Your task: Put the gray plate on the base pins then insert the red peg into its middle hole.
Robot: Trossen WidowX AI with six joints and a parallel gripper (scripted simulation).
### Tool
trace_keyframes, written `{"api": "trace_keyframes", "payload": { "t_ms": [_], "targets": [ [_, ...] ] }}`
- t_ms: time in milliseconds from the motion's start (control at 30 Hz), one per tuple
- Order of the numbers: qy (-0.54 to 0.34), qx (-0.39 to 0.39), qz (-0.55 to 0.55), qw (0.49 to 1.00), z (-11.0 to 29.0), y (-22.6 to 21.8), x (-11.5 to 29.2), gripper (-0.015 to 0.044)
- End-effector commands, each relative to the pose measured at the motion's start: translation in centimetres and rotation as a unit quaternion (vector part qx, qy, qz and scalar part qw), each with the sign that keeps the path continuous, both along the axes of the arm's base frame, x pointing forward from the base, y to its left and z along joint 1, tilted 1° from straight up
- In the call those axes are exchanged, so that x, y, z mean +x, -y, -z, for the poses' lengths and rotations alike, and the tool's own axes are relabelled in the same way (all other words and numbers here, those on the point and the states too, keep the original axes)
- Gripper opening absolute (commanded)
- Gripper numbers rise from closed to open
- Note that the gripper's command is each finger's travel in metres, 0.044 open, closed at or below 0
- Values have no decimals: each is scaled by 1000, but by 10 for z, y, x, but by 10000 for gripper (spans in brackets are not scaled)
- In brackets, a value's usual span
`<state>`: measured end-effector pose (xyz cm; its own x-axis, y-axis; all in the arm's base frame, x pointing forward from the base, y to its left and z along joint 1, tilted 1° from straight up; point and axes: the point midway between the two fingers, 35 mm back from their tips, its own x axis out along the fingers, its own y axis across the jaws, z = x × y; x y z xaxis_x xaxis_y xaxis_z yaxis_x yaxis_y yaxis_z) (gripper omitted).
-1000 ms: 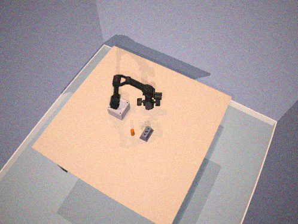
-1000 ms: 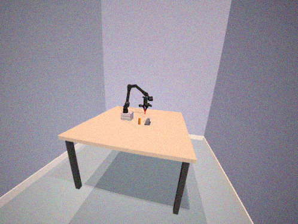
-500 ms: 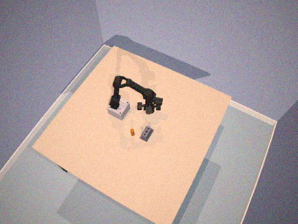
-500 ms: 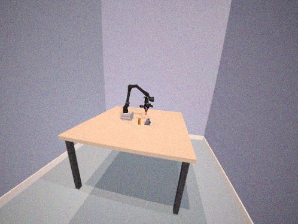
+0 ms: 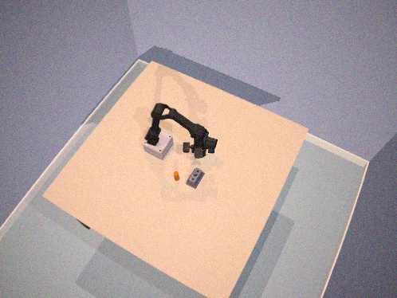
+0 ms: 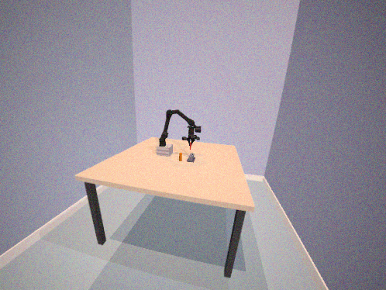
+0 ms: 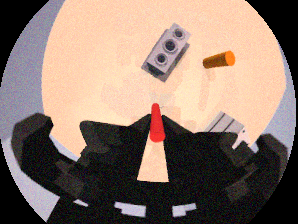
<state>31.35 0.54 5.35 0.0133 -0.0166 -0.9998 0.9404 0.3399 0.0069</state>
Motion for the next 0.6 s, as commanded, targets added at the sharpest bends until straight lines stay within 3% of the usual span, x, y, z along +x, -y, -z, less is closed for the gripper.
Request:
{"api": "trace_keyframes", "payload": {
  "t_ms": [0,567],
  "targets": [
    [0,2,-2,1000,-1,12,5,0],
    [1,1,-2,1000,-2,64,16,0]
  ]
}}
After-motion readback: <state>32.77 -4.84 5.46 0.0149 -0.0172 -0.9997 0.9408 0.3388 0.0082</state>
